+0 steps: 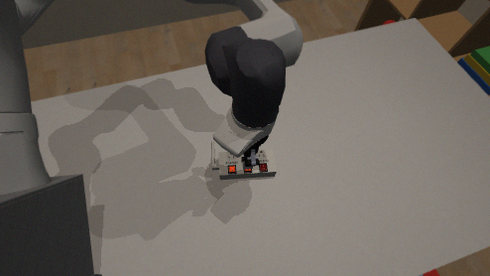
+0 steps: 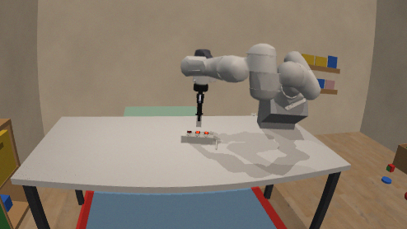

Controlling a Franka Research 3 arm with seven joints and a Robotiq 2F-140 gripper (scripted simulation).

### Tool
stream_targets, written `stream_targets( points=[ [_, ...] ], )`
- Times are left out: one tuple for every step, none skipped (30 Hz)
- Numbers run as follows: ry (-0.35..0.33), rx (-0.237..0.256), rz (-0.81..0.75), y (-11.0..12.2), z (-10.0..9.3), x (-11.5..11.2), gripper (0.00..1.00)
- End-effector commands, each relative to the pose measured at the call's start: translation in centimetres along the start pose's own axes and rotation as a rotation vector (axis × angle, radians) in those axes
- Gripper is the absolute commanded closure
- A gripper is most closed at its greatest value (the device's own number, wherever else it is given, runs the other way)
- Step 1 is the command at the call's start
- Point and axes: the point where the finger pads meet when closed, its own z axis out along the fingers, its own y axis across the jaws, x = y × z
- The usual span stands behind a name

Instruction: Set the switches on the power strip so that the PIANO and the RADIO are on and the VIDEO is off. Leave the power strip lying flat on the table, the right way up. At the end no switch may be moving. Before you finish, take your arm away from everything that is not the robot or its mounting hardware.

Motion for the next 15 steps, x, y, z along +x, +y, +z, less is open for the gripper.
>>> stream_targets(
  points=[
    [-0.003,0.004,0.014,-0.1,0.5,-0.2,1.00],
    [-0.003,0.004,0.014,-0.1,0.6,-0.2,1.00],
    [-0.003,0.004,0.014,-0.1,0.7,-0.2,1.00],
    [-0.003,0.004,0.014,-0.1,0.9,-0.2,1.00],
    [-0.003,0.004,0.014,-0.1,1.0,-0.2,1.00],
    [-0.003,0.004,0.014,-0.1,1.1,-0.2,1.00],
    [-0.003,0.004,0.014,-0.1,1.2,-0.2,1.00],
    [-0.003,0.004,0.014,-0.1,1.3,-0.2,1.00],
    [-0.003,0.004,0.014,-0.1,1.4,-0.2,1.00],
    [-0.003,0.004,0.014,-0.1,1.5,-0.2,1.00],
    [-0.003,0.004,0.014,-0.1,1.6,-0.2,1.00],
    [-0.003,0.004,0.014,-0.1,1.7,-0.2,1.00],
    [-0.003,0.004,0.014,-0.1,1.8,-0.2,1.00],
    [-0.003,0.004,0.014,-0.1,1.8,-0.2,1.00],
    [-0.003,0.004,0.014,-0.1,1.8,-0.2,1.00]
  ],
)
